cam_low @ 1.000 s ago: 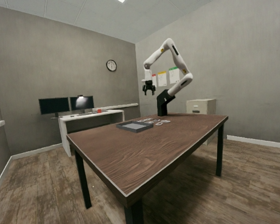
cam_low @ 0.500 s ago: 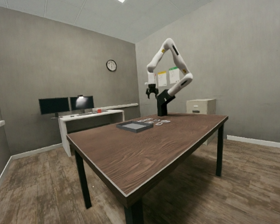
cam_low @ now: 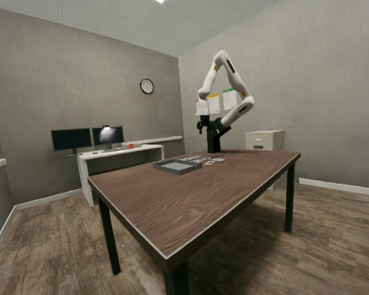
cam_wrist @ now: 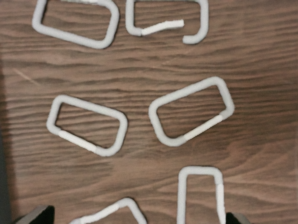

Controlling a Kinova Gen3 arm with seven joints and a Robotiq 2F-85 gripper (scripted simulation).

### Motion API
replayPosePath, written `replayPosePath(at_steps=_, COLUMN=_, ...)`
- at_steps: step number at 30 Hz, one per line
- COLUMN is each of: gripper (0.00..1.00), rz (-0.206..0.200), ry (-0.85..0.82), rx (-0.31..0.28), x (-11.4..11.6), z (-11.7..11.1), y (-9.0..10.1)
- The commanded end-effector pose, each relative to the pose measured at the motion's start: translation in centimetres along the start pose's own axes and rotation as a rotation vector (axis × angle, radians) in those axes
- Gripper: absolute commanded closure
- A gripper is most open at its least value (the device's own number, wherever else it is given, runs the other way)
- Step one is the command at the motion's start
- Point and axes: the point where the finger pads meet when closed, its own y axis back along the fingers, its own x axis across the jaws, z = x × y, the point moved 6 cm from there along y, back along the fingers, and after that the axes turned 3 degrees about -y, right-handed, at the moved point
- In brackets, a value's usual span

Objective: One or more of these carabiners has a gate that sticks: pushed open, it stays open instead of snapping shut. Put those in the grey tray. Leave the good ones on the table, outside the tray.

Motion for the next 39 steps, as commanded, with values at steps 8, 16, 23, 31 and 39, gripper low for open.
replayPosePath(at_steps=8, gripper=0.00, rz=0.006, ry=0.002, rx=-0.001, x=3.2, z=1.8, y=-4.0)
replayPosePath(at_steps=16, gripper=0.00, rz=0.000, ry=-0.001, rx=-0.001, x=6.4, z=3.8, y=-8.2)
replayPosePath(at_steps=23, gripper=0.00, rz=0.000, ry=-0.001, rx=-0.001, x=6.4, z=3.8, y=-8.2)
replayPosePath(at_steps=31, gripper=0.00, rz=-0.009, ry=-0.004, rx=-0.001, x=7.7, z=4.5, y=-9.7)
replayPosePath(at_steps=39, gripper=0.00, rz=-0.009, ry=-0.004, rx=-0.001, x=7.7, z=4.5, y=-9.7)
